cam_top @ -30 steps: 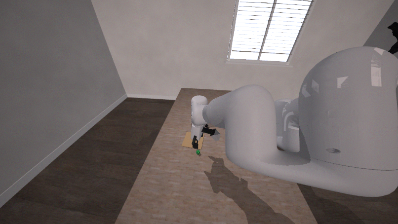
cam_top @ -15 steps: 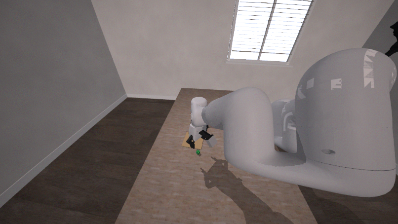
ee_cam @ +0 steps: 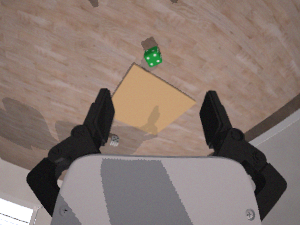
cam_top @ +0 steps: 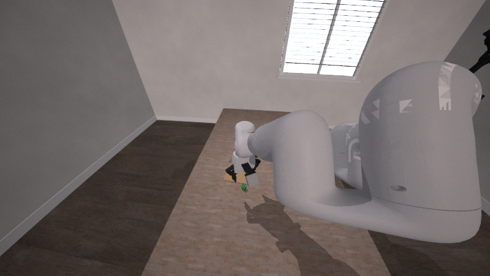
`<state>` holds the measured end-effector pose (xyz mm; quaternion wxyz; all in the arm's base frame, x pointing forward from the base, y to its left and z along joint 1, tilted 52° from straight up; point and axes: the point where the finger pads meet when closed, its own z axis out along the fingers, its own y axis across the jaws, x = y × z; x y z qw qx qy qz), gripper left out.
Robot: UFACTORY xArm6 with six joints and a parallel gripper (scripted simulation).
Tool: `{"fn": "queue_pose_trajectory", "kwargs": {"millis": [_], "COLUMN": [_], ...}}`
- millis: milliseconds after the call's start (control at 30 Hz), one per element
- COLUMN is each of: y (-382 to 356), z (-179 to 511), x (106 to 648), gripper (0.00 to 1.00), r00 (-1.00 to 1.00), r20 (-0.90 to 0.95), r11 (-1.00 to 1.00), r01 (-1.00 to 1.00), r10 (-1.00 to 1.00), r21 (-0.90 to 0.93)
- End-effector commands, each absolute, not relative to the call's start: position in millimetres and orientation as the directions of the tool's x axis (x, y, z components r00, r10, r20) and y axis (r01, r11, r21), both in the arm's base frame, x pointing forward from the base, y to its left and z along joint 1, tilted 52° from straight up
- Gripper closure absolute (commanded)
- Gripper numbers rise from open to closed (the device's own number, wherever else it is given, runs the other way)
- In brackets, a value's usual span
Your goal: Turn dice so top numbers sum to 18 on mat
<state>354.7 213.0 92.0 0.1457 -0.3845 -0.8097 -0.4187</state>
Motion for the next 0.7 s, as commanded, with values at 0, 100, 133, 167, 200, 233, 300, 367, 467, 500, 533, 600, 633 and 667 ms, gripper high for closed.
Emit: {"fn": "queue_pose_trajectory", "kwargs": {"millis": [0,100,133,167,200,233,300,367,467,500,533,600,633,667], "y": [215.0,216.2,216.6,217.1,217.5,217.6,218.3,218.5,220.4,220.8,221.2,222.0,222.4,222.7], "z": [91.3,90.5,90.4,90.1,89.8,89.8,89.4,89.2,88.2,87.9,87.7,87.2,86.9,86.8], "x": [355.7,355.8,355.8,355.9,355.9,355.9,356.0,356.0,356.1,356.1,356.2,356.2,356.2,356.3], "gripper": [0.0,0.0,0.0,0.0,0.0,0.0,0.0,0.0,0.0,0.0,0.0,0.0,0.0,0.0], "r00": [-0.523,-0.446,-0.425,-0.393,-0.367,-0.359,-0.311,-0.294,-0.169,-0.141,-0.111,-0.055,-0.022,-0.002], "r20": [0.644,0.682,0.691,0.704,0.714,0.716,0.732,0.737,0.767,0.772,0.776,0.782,0.785,0.786], "r11": [0.27,0.22,0.206,0.186,0.169,0.164,0.133,0.122,0.043,0.025,0.007,-0.029,-0.049,-0.061], "r01": [0.848,0.892,0.902,0.916,0.927,0.93,0.947,0.952,0.982,0.987,0.991,0.995,0.997,0.997], "r10": [0.558,0.58,0.585,0.592,0.597,0.598,0.606,0.608,0.619,0.62,0.621,0.62,0.619,0.618], "r21": [0.455,0.396,0.38,0.356,0.335,0.33,0.292,0.279,0.182,0.16,0.137,0.092,0.066,0.051]}}
